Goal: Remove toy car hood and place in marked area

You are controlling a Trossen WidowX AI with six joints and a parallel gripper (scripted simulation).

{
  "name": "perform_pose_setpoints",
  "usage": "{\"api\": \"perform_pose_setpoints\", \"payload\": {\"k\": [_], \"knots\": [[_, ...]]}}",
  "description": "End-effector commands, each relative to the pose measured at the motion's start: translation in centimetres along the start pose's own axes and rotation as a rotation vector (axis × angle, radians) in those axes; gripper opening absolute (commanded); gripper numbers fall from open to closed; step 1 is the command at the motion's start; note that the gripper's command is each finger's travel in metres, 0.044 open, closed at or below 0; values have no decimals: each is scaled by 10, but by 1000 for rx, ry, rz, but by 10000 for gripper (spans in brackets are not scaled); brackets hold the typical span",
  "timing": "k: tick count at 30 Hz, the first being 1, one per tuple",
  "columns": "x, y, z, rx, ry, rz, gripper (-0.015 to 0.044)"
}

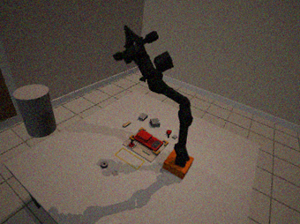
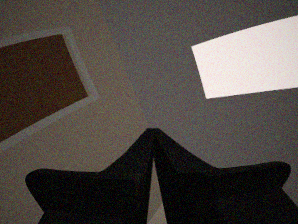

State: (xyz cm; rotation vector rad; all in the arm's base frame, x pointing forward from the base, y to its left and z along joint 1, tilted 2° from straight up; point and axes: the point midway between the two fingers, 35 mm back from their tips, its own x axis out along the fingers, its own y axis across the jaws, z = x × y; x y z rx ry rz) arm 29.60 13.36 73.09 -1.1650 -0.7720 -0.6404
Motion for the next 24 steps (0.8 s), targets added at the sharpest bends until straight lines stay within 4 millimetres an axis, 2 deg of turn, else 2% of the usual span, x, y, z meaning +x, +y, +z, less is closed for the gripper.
{"api": "perform_pose_setpoints", "payload": {"k": [1, 3, 9, 17, 20, 24], "knots": [[0, 2, 0, 0, -1, 4, 26], [1, 16, -2, -2, -7, 40, 79], [-1, 78, -15, -2, -15, 206, 236], [-17, 158, -48, 5, 33, 439, 440], [-27, 185, -64, 12, 65, 527, 440], [-36, 202, -76, -33, 48, 586, 440]]}}
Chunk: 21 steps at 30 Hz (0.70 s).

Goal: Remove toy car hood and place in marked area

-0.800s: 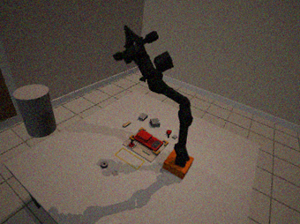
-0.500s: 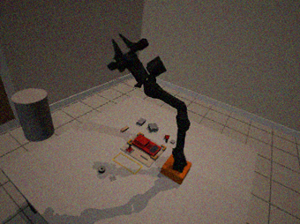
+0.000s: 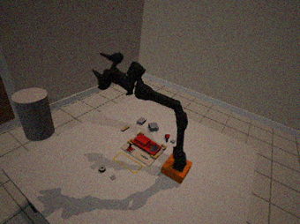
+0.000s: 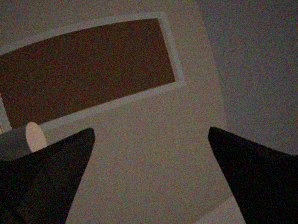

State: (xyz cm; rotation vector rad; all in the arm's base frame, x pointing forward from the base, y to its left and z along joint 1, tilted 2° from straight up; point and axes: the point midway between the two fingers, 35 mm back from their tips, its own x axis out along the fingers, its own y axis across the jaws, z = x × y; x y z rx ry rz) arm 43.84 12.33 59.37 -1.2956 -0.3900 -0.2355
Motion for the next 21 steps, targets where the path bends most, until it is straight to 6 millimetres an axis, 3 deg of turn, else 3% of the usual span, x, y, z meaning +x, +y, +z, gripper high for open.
{"api": "perform_pose_setpoints", "payload": {"k": [1, 7, 14, 21], "knots": [[2, 25, -14, -27, 2, 75, 440], [4, 59, -37, 12, 47, 181, 440], [0, 111, -84, 97, 160, 339, 440], [-16, 163, -132, 207, 288, 499, 440]]}}
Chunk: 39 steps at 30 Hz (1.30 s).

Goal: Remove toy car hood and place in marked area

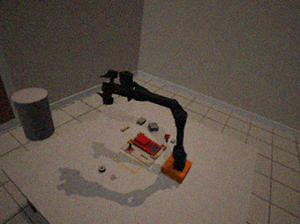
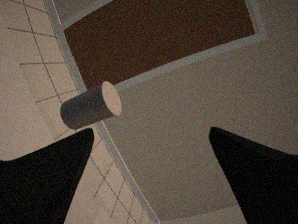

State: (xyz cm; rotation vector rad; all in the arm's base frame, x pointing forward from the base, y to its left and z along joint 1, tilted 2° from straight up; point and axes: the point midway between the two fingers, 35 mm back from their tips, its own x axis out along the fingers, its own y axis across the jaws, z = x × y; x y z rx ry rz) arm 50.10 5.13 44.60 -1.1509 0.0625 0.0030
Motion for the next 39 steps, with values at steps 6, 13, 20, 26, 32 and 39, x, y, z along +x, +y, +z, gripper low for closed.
{"api": "perform_pose_setpoints", "payload": {"k": [6, 13, 20, 26, 32, 39], "knots": [[11, 52, -61, 137, 137, 180, 440], [6, 99, -117, 271, 302, 334, 440], [-14, 146, -177, 438, 515, 478, 440], [-42, 183, -224, 597, 721, 582, 440], [-83, 219, -262, 775, 955, 672, 440], [-139, 253, -296, 982, 1252, 746, 440]]}}
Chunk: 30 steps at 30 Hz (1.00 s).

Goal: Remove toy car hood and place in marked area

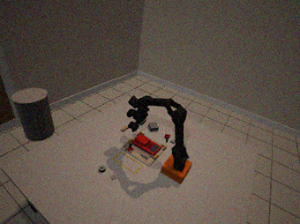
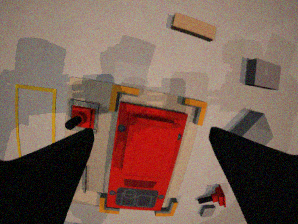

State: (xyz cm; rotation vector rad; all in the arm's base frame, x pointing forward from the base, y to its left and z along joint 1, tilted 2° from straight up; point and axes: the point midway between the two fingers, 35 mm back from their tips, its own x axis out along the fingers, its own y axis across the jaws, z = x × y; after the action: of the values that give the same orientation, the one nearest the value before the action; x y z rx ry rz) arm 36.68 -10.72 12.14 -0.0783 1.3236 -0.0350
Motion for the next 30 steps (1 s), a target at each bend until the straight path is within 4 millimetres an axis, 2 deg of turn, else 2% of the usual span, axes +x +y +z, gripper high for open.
{"api": "perform_pose_setpoints", "payload": {"k": [1, 4, 9, 30], "knots": [[15, -4, -42, 151, 151, 55, 440], [17, -5, -55, 203, 200, 70, 440], [18, -11, -57, 203, 200, 69, 440], [30, -9, -58, 203, 200, 70, 440]]}}
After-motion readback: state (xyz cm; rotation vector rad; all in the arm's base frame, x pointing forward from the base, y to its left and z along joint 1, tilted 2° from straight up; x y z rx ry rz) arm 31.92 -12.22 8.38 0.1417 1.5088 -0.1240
